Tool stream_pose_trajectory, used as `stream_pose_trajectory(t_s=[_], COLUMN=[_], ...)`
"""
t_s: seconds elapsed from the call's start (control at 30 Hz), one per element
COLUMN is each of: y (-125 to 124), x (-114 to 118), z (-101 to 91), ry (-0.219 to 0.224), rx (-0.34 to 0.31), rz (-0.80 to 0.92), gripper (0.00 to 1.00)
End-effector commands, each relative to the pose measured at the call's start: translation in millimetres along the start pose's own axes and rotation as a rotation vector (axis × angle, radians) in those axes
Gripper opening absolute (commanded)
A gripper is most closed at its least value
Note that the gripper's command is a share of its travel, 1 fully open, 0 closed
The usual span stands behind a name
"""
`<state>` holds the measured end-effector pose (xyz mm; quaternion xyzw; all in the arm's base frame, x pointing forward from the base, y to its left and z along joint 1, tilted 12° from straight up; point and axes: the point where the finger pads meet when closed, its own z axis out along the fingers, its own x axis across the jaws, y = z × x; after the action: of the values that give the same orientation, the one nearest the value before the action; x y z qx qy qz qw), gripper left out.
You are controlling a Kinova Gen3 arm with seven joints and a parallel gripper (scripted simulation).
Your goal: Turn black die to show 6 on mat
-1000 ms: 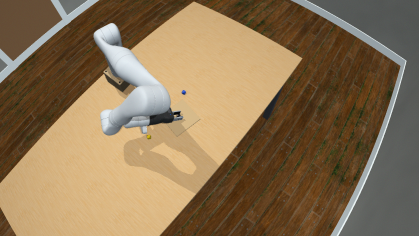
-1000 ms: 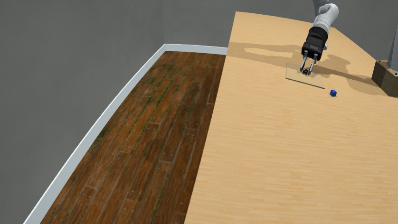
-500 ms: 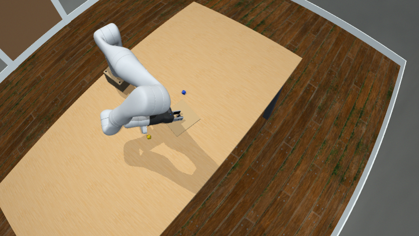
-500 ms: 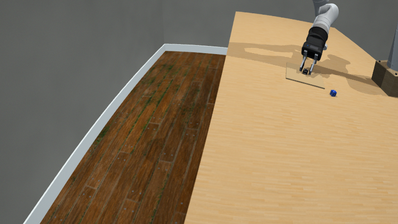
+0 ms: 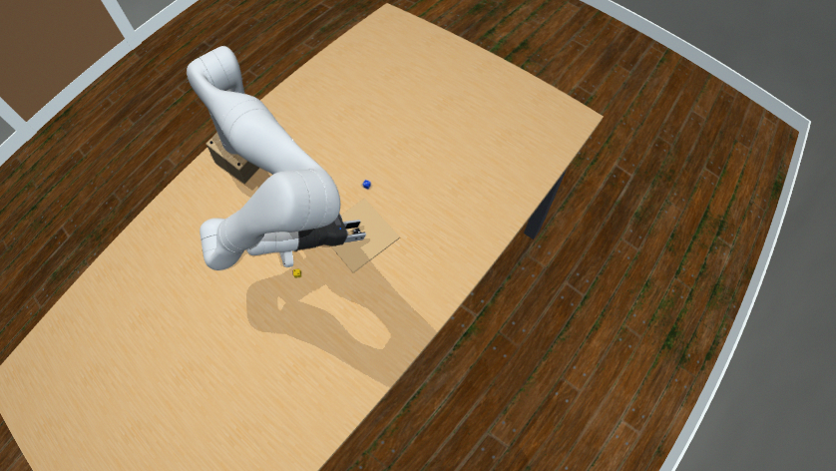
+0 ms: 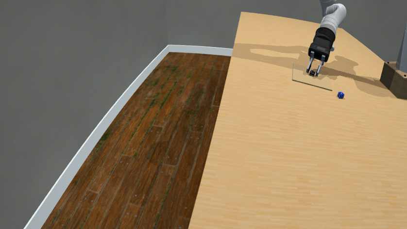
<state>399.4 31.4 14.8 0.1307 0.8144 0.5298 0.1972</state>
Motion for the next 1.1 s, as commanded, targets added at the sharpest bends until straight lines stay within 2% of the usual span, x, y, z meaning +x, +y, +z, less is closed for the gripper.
stream_pose_trajectory(t_s=[0.0,0.63,0.77,1.0,1.07], y=[1,1,1,1,1], x=[0,0,0,0,0], z=[-0.2,-1.9,-10.5,-36.2,-36.2], ry=[-0.001,-0.001,-0.001,-0.001,-0.001], rx=[-0.001,-0.001,-0.001,-0.001,-0.001], rz=[-0.001,-0.001,-0.001,-0.001,-0.001], gripper=[0.64,0.64,0.64,0.64,0.64])
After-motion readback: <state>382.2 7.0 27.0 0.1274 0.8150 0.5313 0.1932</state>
